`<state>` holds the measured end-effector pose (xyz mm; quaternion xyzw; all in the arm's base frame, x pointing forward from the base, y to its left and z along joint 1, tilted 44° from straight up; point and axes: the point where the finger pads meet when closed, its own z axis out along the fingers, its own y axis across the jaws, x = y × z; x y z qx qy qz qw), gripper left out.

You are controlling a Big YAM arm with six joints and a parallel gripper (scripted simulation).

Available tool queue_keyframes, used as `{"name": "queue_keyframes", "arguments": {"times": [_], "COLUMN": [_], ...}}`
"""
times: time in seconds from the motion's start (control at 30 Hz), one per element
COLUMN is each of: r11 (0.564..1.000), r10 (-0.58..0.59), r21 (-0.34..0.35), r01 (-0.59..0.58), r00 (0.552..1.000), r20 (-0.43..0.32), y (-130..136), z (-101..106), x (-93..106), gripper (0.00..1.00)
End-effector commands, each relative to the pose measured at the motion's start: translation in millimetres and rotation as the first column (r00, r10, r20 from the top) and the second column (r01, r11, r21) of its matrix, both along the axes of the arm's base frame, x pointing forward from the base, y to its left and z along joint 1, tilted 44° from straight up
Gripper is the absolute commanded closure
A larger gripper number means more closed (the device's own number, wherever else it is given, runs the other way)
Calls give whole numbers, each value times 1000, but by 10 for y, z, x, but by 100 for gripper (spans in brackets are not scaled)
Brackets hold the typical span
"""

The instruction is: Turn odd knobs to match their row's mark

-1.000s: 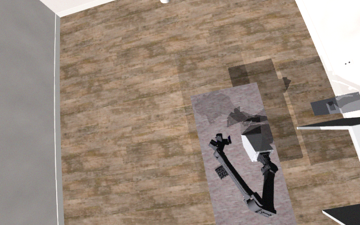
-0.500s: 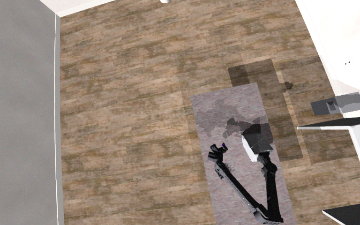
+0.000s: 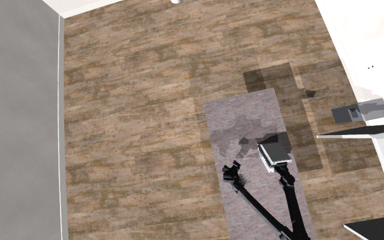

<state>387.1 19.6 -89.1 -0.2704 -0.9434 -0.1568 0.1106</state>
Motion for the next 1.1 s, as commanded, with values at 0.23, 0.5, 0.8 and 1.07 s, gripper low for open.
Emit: {"name": "queue_keyframes", "arguments": {"times": [0.23,0.5,0.8,1.07], "r11": [957,887,763,639], "r10": [252,372,473,511], "r21": [82,117,120,91], "r01": [-279,-448,-635,-764], "r00": [936,840,675,510], "r20": [246,394,566,691], "y": [584,995,1469,1828], "z": [429,698,1034,1312], "x": [151,120,2,-156], "gripper": [0,0,0,0]}}
